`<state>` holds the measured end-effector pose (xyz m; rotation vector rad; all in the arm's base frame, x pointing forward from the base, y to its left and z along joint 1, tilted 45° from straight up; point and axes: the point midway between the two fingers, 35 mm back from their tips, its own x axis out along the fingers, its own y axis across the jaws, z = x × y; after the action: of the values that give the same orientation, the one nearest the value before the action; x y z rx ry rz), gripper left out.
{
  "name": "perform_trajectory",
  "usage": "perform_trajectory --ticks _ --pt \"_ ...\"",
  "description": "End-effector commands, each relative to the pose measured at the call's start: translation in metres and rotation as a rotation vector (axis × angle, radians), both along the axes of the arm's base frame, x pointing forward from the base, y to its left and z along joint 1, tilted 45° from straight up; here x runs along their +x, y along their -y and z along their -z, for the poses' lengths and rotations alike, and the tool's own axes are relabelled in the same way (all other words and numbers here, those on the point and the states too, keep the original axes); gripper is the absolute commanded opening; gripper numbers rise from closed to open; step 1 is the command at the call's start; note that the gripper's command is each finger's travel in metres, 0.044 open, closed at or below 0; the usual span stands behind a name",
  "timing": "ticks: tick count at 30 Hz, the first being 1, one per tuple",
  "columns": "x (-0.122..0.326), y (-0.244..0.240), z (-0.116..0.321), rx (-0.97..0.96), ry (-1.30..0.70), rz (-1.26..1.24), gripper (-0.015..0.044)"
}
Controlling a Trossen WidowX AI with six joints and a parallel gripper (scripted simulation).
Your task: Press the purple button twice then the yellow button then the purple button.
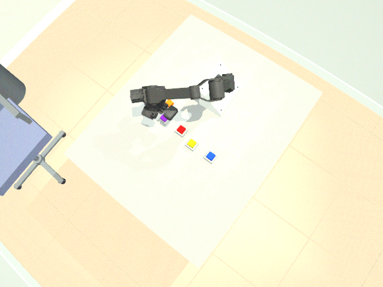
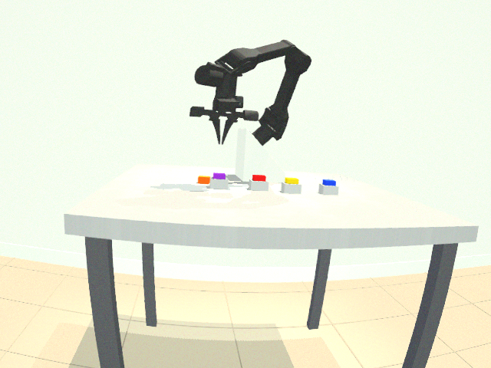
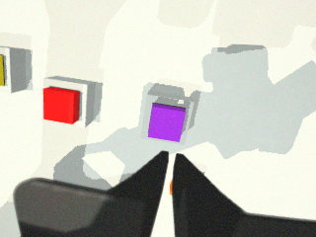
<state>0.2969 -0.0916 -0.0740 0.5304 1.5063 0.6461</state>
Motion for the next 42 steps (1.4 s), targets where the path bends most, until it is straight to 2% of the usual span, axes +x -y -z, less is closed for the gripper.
perform_trajectory --ticks 1,42 --pt "-0.008 -0.035 0.034 0.02 -0.021 -0.01 0.002" --pt "-0.011 -0.06 0.059 0.022 -0.021 -0.01 0.002"
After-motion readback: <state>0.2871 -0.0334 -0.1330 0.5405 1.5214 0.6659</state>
